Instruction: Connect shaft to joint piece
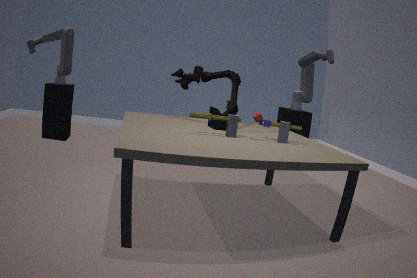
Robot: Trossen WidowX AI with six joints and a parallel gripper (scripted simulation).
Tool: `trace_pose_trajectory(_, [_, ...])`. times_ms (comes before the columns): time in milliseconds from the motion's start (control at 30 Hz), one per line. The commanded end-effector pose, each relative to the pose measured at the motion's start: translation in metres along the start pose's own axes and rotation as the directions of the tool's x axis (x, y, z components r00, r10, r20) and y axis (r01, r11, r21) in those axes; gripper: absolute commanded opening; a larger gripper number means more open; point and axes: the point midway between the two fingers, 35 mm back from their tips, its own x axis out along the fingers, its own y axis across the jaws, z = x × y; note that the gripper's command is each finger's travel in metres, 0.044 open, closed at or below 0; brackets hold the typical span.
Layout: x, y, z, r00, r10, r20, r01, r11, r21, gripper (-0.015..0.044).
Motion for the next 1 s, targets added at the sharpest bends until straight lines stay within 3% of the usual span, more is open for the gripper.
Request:
trace_pose_trajectory(0, [-0.003, -0.031, -0.002, 0.998, -0.059, 0.021, 0.061, 0.991, -0.122, 0.044])
trace_pose_trajectory(467, [-0.02, -0.117, -0.002, 0.973, -0.216, 0.078, 0.226, 0.833, -0.506, 0.044])
trace_pose_trajectory(967, [-0.056, -0.218, 0.014, 0.901, -0.377, 0.213, 0.379, 0.447, -0.81, 0.044])
